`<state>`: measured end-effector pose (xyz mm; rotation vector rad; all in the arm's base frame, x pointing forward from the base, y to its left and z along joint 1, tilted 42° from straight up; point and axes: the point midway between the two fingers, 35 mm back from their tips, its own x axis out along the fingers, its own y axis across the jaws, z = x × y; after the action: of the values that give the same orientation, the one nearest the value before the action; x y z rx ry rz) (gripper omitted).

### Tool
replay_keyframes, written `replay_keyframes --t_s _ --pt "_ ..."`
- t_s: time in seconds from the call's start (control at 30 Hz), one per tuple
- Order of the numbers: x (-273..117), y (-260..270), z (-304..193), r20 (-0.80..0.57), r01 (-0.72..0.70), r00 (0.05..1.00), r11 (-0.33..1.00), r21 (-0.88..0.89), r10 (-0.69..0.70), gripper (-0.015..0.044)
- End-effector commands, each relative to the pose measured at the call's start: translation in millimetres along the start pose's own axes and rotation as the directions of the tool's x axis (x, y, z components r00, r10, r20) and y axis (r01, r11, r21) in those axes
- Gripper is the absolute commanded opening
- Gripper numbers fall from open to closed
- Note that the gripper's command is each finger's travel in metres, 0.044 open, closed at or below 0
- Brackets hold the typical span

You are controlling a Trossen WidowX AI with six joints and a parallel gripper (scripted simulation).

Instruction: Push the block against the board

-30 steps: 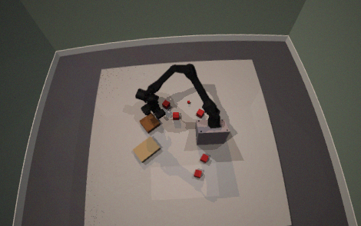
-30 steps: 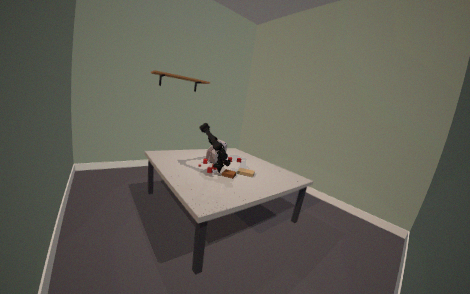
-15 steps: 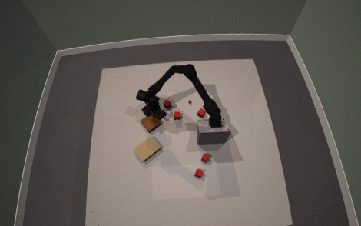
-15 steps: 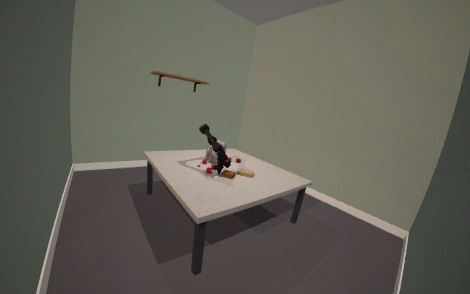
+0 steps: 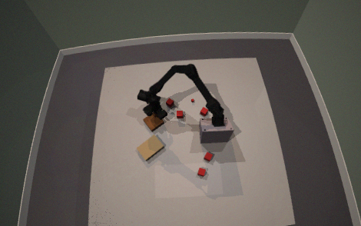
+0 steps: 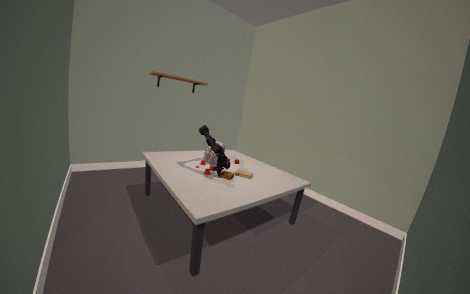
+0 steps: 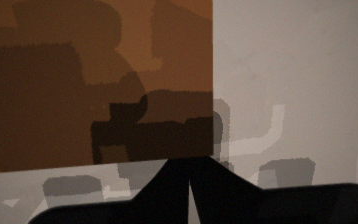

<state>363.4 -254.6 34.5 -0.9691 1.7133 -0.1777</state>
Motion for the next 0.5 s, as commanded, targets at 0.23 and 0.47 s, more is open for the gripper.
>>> replay_keyframes --t_s 0.23,0.47 --pt "1.6 0.5 6.8 -0.003 -0.003 1.000 1.000 -0.001 0.003 0.0000" --pt "1.6 -0.4 -3.0 -0.003 -0.004 1.000 1.000 -0.001 0.003 0.0000"
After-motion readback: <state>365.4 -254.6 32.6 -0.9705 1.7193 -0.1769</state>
